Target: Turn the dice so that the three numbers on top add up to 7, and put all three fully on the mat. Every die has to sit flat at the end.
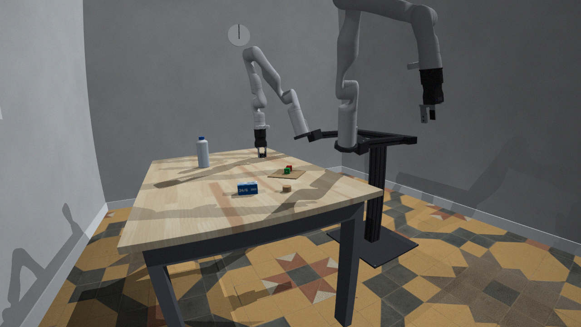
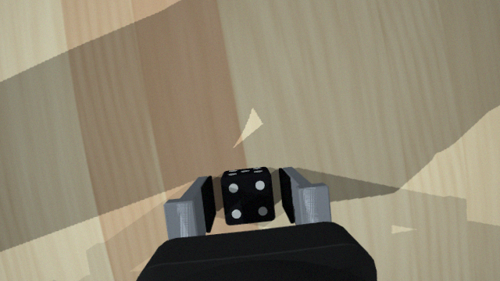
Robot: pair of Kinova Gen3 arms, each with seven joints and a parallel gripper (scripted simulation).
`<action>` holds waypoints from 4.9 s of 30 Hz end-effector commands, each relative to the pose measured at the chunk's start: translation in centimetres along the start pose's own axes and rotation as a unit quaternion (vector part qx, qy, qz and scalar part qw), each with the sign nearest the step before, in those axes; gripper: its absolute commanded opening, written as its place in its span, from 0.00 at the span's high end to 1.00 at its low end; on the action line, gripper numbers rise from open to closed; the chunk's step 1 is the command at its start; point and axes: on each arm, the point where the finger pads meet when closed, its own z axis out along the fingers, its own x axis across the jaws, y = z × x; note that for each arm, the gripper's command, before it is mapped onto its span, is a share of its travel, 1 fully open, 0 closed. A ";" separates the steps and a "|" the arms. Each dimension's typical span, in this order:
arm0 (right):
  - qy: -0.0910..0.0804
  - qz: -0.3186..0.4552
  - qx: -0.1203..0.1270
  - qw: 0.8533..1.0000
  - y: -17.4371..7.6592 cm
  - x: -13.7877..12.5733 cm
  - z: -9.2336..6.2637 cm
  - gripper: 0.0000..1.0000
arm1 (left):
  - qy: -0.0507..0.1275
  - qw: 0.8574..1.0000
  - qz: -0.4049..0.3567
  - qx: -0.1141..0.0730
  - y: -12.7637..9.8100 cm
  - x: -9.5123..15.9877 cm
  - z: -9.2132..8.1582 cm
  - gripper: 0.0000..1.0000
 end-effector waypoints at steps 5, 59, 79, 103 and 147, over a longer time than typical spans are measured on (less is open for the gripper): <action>0.000 0.000 0.000 1.000 0.0 0.0 0.0 0.21 | 0.000 1.000 0.000 -0.001 0.0 0.0 -0.1 0.00; 0.000 0.000 0.000 1.000 0.0 0.0 -1.6 0.51 | 0.000 1.000 0.000 -0.001 0.0 0.0 -0.1 0.00; 0.000 0.000 0.000 1.000 0.0 0.0 -8.5 0.51 | 0.000 1.000 0.000 -0.001 0.0 0.0 -0.1 0.00; 0.000 0.000 0.000 1.000 0.0 0.0 -10.0 0.51 | 0.000 1.000 0.000 -0.001 0.0 0.0 -0.1 0.00; 0.048 0.147 -0.033 0.987 -16.7 13.5 -9.8 0.51 | 0.000 1.000 0.000 -0.001 0.0 0.0 -0.1 0.00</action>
